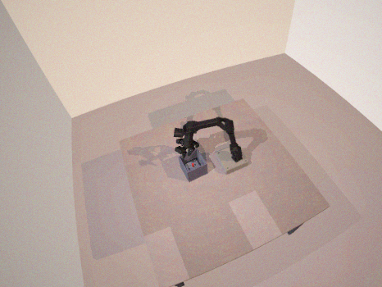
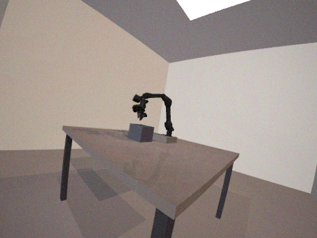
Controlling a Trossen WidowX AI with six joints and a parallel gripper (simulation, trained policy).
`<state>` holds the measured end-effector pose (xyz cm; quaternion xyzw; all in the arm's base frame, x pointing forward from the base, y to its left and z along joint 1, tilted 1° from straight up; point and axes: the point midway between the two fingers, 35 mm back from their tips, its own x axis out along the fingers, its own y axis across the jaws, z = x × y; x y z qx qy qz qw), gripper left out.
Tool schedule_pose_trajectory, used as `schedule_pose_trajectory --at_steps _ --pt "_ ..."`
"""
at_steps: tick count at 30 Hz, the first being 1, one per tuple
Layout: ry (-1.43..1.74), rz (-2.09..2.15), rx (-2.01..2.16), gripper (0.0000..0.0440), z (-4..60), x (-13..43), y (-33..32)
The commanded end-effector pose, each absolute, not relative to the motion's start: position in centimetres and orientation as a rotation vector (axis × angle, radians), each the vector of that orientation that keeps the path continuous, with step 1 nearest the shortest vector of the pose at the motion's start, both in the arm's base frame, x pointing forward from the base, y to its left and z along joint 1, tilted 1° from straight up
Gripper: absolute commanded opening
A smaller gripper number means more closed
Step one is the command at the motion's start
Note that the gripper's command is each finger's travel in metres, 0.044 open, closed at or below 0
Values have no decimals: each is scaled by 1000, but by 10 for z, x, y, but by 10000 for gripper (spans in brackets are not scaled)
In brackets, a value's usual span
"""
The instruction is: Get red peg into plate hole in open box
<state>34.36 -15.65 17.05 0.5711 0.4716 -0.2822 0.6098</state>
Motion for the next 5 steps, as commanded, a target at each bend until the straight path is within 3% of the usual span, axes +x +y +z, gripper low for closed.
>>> schedule_pose_trajectory --at_steps 1,5 --pt "1049 -599 1315 226 192 347 -160" --pt "996 -543 1308 237 218 349 -164"
